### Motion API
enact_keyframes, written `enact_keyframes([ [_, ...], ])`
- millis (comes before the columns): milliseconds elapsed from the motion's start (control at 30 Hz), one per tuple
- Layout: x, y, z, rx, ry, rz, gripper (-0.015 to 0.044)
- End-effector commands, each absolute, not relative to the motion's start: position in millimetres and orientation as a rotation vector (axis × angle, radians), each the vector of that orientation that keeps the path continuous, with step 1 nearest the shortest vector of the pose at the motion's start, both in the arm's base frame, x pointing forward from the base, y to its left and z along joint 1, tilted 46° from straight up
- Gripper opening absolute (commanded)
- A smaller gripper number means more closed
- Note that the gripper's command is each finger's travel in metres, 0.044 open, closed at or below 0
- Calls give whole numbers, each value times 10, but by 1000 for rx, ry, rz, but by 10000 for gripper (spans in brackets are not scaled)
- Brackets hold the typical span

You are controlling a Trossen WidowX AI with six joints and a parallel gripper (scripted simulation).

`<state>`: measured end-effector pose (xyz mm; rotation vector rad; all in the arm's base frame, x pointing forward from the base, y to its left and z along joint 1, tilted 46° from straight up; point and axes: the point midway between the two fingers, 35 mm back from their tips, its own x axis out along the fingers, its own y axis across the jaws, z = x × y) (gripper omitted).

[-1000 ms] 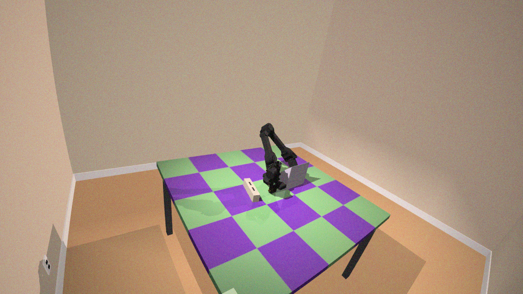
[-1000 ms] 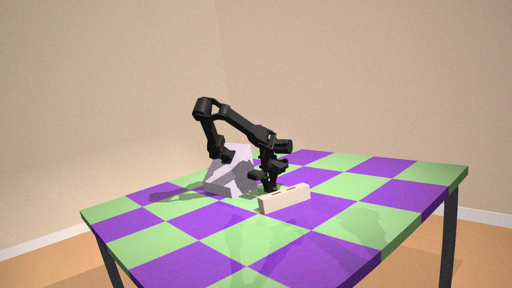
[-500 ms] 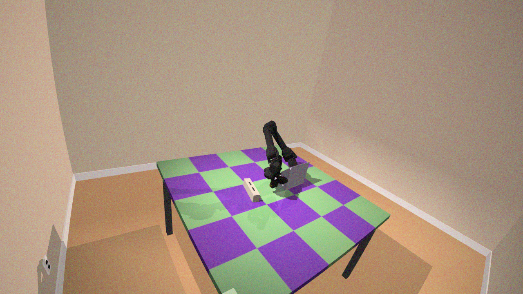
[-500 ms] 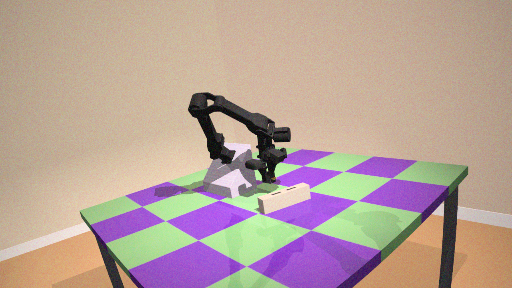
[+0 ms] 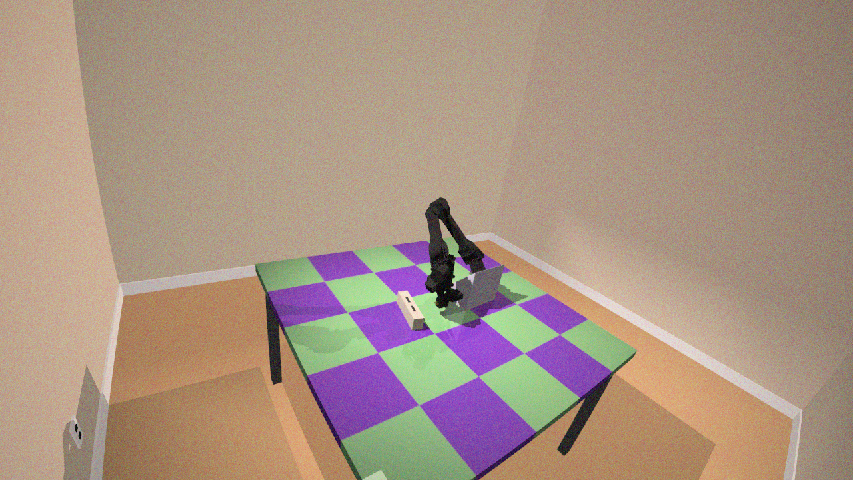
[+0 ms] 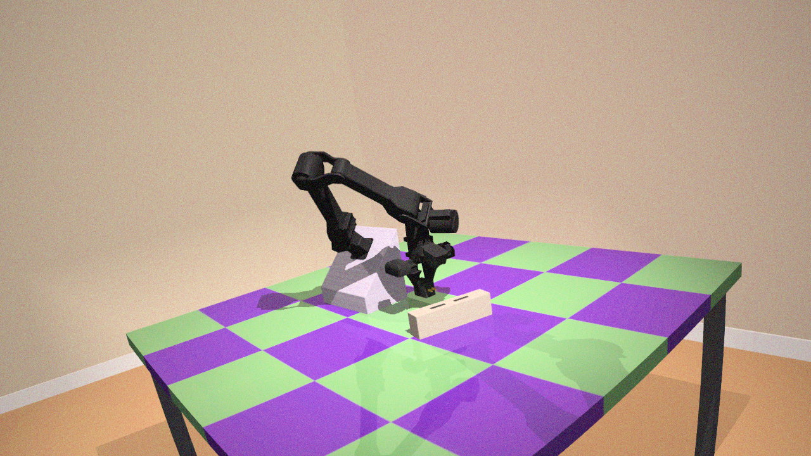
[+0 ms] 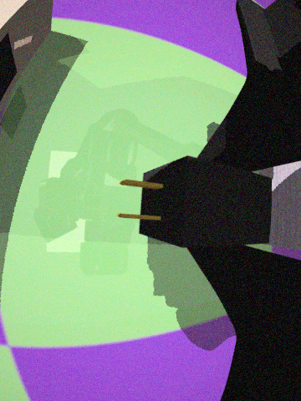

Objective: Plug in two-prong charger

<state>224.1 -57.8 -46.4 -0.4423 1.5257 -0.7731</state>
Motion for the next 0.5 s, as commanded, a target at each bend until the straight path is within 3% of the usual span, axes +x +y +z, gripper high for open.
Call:
enact_keyframes([
  [0, 2248, -644, -449, -432, 1515, -786, 0],
  [467, 2280, -893, -402, -362, 1471, -849, 0],
])
